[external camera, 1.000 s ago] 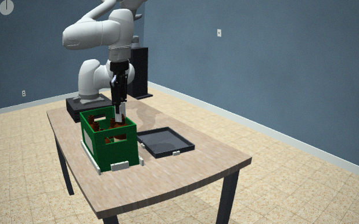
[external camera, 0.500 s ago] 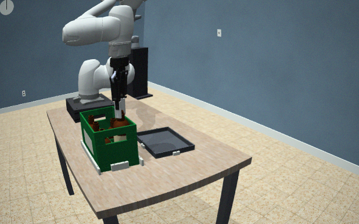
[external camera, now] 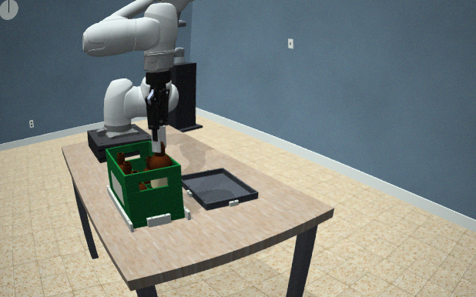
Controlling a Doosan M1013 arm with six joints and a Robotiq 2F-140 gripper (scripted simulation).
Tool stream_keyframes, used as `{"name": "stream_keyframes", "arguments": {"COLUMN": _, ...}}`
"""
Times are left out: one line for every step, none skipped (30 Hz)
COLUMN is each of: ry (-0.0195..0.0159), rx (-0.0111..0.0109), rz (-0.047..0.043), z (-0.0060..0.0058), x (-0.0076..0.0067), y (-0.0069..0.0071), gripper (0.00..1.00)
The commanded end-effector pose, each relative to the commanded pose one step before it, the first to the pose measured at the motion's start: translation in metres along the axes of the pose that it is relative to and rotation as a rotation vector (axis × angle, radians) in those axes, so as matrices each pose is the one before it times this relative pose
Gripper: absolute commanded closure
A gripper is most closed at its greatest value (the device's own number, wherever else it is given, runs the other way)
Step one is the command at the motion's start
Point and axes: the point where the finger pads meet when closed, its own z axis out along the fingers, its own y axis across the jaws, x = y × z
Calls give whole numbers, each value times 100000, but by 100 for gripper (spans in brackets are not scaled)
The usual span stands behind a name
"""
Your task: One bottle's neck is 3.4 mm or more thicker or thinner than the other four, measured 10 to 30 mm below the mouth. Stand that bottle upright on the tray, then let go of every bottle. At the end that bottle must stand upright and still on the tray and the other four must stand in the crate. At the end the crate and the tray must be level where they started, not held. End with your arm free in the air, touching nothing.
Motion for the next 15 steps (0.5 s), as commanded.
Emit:
{"name": "stream_keyframes", "arguments": {"ry": -5, "rx": -466, "rz": 437, "z": -733, "x": -53, "y": 316, "gripper": 100}}
{"name": "stream_keyframes", "arguments": {"ry": 0, "rx": 0, "rz": 0, "z": 0, "x": 0, "y": 0, "gripper": 100}}
{"name": "stream_keyframes", "arguments": {"ry": 0, "rx": 0, "rz": 0, "z": 0, "x": 0, "y": 0, "gripper": 100}}
{"name": "stream_keyframes", "arguments": {"ry": 0, "rx": 0, "rz": 0, "z": -56, "x": 1, "y": 6, "gripper": 100}}
{"name": "stream_keyframes", "arguments": {"ry": 0, "rx": 0, "rz": 0, "z": -51, "x": 1, "y": 6, "gripper": 100}}
{"name": "stream_keyframes", "arguments": {"ry": 0, "rx": 0, "rz": 0, "z": -46, "x": 1, "y": 5, "gripper": 100}}
{"name": "stream_keyframes", "arguments": {"ry": 0, "rx": 0, "rz": 0, "z": -41, "x": 1, "y": 5, "gripper": 100}}
{"name": "stream_keyframes", "arguments": {"ry": 0, "rx": 0, "rz": 0, "z": -36, "x": 1, "y": 4, "gripper": 100}}
{"name": "stream_keyframes", "arguments": {"ry": 0, "rx": 0, "rz": 0, "z": -31, "x": 1, "y": 3, "gripper": 100}}
{"name": "stream_keyframes", "arguments": {"ry": 0, "rx": 0, "rz": 0, "z": -26, "x": 0, "y": 3, "gripper": 100}}
{"name": "stream_keyframes", "arguments": {"ry": 0, "rx": 0, "rz": 0, "z": -21, "x": 0, "y": 2, "gripper": 100}}
{"name": "stream_keyframes", "arguments": {"ry": 0, "rx": 0, "rz": 0, "z": -17, "x": 0, "y": 2, "gripper": 100}}
{"name": "stream_keyframes", "arguments": {"ry": 0, "rx": 0, "rz": 0, "z": -13, "x": 0, "y": 1, "gripper": 100}}
{"name": "stream_keyframes", "arguments": {"ry": 0, "rx": 0, "rz": 0, "z": -10, "x": 0, "y": 1, "gripper": 100}}
{"name": "stream_keyframes", "arguments": {"ry": 0, "rx": 0, "rz": 0, "z": -7, "x": 0, "y": 1, "gripper": 100}}
